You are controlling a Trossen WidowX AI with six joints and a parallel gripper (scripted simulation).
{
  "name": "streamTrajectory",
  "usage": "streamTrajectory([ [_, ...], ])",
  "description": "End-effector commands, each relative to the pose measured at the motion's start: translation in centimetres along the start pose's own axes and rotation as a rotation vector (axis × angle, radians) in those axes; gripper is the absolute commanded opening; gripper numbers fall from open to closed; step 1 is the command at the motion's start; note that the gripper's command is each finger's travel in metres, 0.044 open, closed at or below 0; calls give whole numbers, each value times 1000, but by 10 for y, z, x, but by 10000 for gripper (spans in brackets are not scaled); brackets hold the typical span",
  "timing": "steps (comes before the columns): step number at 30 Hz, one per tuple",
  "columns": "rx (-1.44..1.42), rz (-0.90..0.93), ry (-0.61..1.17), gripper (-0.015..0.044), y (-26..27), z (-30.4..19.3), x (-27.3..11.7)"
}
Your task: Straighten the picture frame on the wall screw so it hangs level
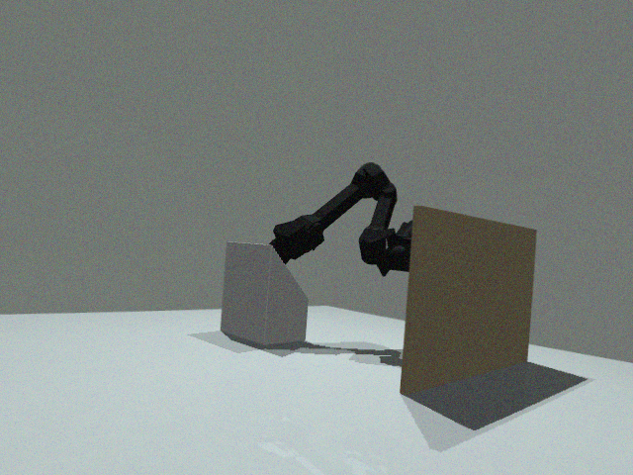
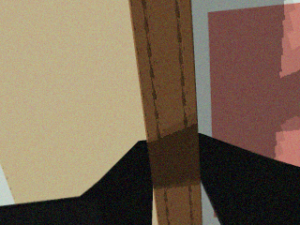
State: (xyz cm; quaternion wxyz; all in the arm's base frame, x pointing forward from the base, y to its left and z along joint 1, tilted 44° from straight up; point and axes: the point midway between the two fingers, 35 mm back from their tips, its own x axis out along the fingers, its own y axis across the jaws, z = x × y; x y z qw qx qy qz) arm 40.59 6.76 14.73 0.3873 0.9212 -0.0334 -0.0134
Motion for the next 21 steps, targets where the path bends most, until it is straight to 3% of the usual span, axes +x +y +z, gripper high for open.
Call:
streamTrajectory([
  [1,32,0,2,0,0,0,0],
  [2,32,0,2,0,0,0,0],
  [12,11,0,0,260,0,0,0],
  [17,-16,0,-1,260,-1,-2,-10],
  [21,-175,1,-6,260,-5,-5,-66],
])
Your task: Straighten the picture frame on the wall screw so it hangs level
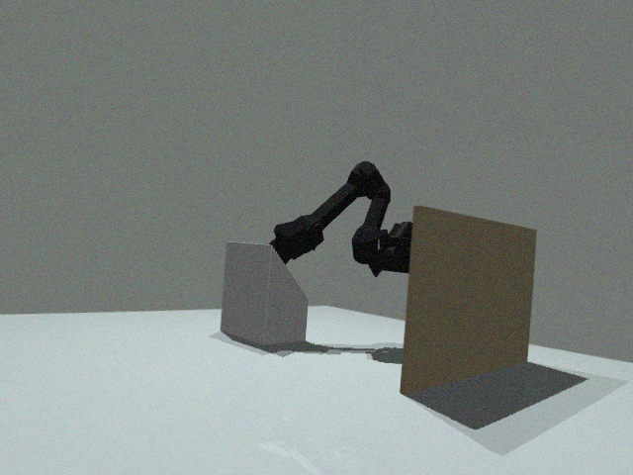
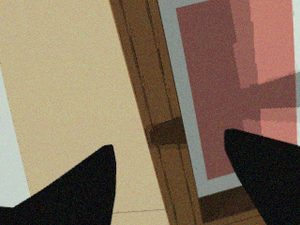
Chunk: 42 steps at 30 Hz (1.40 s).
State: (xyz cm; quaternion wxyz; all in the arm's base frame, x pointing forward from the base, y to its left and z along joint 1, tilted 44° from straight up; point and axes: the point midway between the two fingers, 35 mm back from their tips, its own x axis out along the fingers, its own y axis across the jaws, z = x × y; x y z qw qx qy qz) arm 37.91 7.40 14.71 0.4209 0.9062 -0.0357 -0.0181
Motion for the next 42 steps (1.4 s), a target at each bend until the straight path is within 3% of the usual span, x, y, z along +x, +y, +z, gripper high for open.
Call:
streamTrajectory([
  [1,-143,0,1,260,-2,0,-53],
  [4,-205,0,-1,260,-2,4,-73],
  [11,-182,-6,0,260,0,-2,-70],
  [31,-203,-3,-3,260,38,-2,-158],
  [42,-202,-3,-3,260,39,-1,-160],
])
